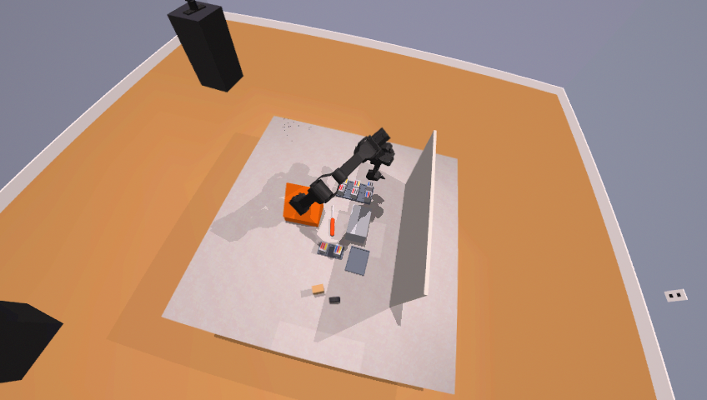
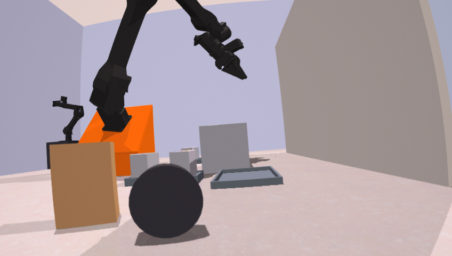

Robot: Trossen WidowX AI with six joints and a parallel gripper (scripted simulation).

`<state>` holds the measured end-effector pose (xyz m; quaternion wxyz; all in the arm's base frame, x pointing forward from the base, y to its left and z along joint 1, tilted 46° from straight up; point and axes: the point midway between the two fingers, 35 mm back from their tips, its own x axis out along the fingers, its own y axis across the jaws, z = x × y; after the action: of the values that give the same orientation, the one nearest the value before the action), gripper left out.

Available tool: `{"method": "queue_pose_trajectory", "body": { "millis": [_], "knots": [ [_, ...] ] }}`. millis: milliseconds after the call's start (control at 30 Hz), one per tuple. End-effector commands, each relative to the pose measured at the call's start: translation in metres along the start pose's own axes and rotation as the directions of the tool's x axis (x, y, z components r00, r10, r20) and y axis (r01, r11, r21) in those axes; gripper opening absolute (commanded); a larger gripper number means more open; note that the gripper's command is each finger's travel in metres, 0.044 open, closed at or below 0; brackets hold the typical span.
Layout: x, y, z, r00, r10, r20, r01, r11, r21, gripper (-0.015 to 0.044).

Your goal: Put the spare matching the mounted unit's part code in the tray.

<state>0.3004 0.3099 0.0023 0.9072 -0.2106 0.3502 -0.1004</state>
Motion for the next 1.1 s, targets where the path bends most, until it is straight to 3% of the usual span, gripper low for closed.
{"method": "queue_pose_trajectory", "body": {
  "millis": [0,400,700,900,1067],
  "knots": [
    [0.027,-0.059,0.027,0.976,-0.116,-0.183,0.098,0.990,-0.107,0.0440],
    [0.046,-0.201,0.047,0.772,-0.300,-0.560,0.140,0.940,-0.311,0.0440],
    [0.047,-0.207,0.046,0.761,-0.304,-0.573,0.137,0.939,-0.316,0.0440],
    [0.090,-0.224,0.015,0.762,-0.306,-0.571,0.139,0.938,-0.317,0.0440],
    [0.091,-0.225,0.014,0.762,-0.307,-0.571,0.140,0.938,-0.317,0.0440]
  ]
}}
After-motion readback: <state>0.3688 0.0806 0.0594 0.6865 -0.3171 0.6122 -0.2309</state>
